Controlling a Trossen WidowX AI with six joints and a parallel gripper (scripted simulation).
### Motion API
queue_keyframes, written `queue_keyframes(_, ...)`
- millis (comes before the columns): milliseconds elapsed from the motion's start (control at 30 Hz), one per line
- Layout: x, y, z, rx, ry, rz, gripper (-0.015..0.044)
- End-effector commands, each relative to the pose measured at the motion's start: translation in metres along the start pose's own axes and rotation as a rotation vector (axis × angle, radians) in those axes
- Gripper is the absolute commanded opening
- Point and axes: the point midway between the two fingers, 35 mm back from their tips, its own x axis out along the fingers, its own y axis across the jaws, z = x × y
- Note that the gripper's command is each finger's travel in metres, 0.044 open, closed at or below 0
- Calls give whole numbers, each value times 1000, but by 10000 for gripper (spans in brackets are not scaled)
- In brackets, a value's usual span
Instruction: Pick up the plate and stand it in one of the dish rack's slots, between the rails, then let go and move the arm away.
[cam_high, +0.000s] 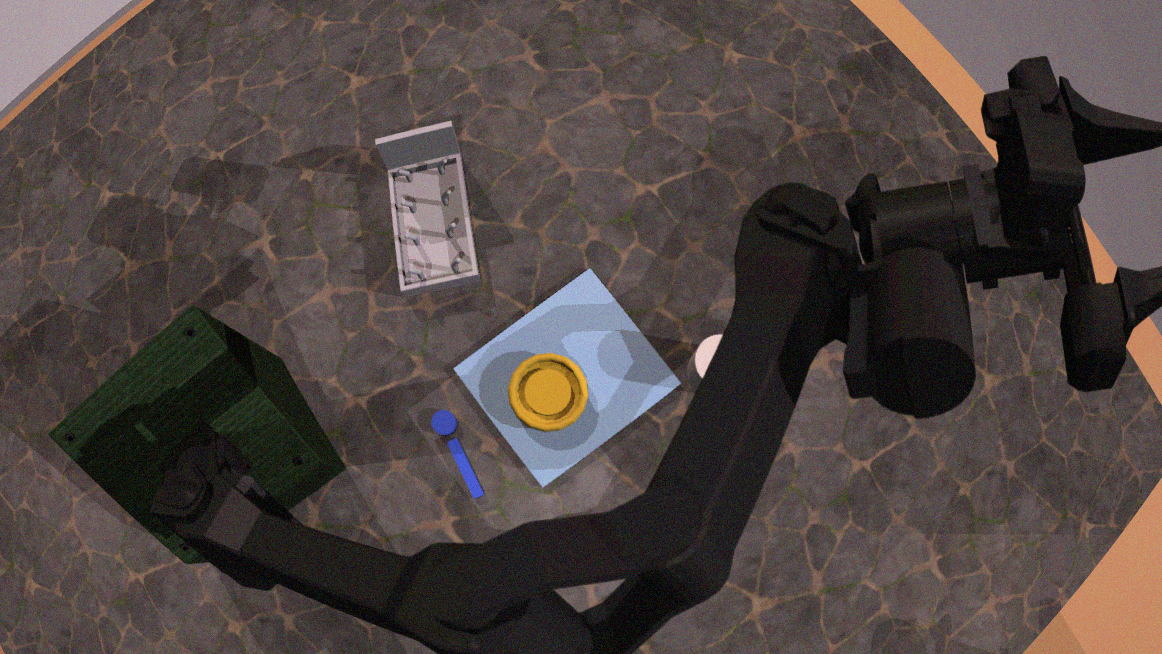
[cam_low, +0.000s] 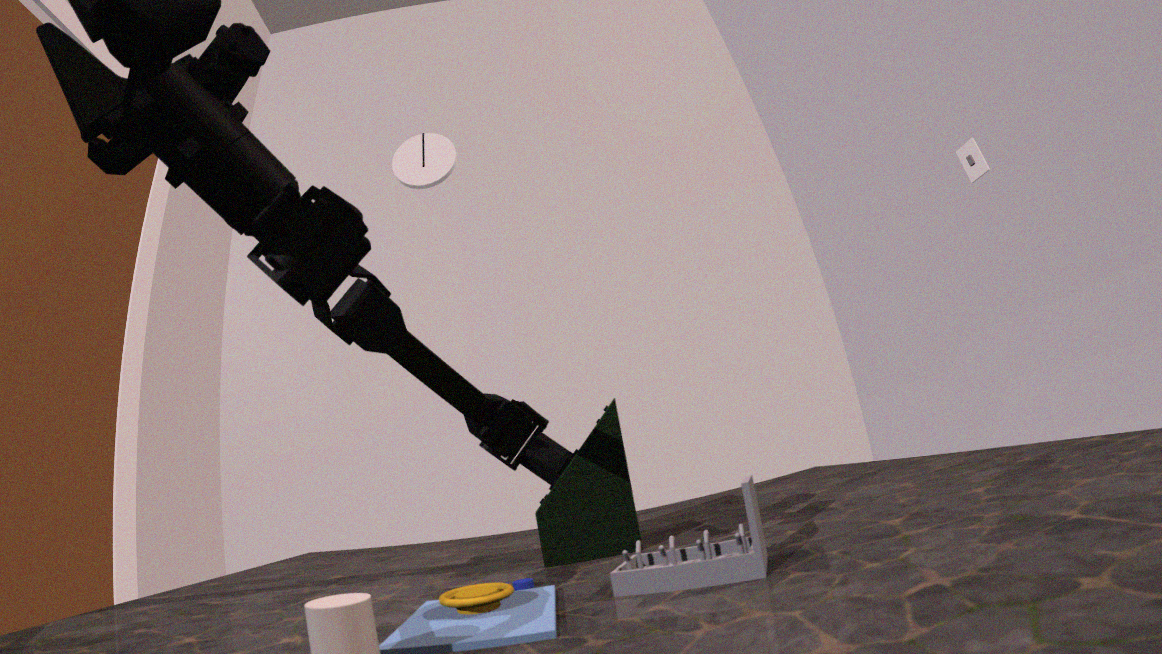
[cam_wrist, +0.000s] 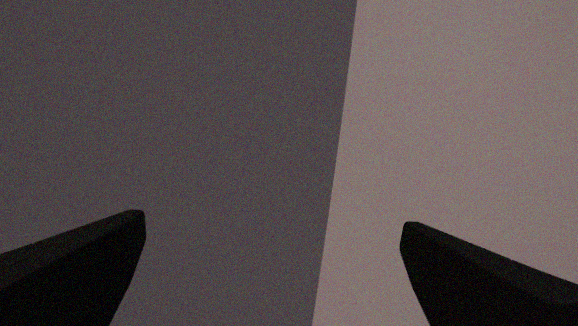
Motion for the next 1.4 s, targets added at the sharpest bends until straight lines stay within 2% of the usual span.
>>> queue_keyframes(0,0,1,-1,3,3,4,400)
queue_keyframes(300,-15,38,-25,127,183,188,400)
queue_keyframes(633,-52,80,-53,245,432,386,400)
queue_keyframes(967,-111,111,-76,318,717,556,400)
queue_keyframes(1367,-197,120,-101,320,1084,695,400)
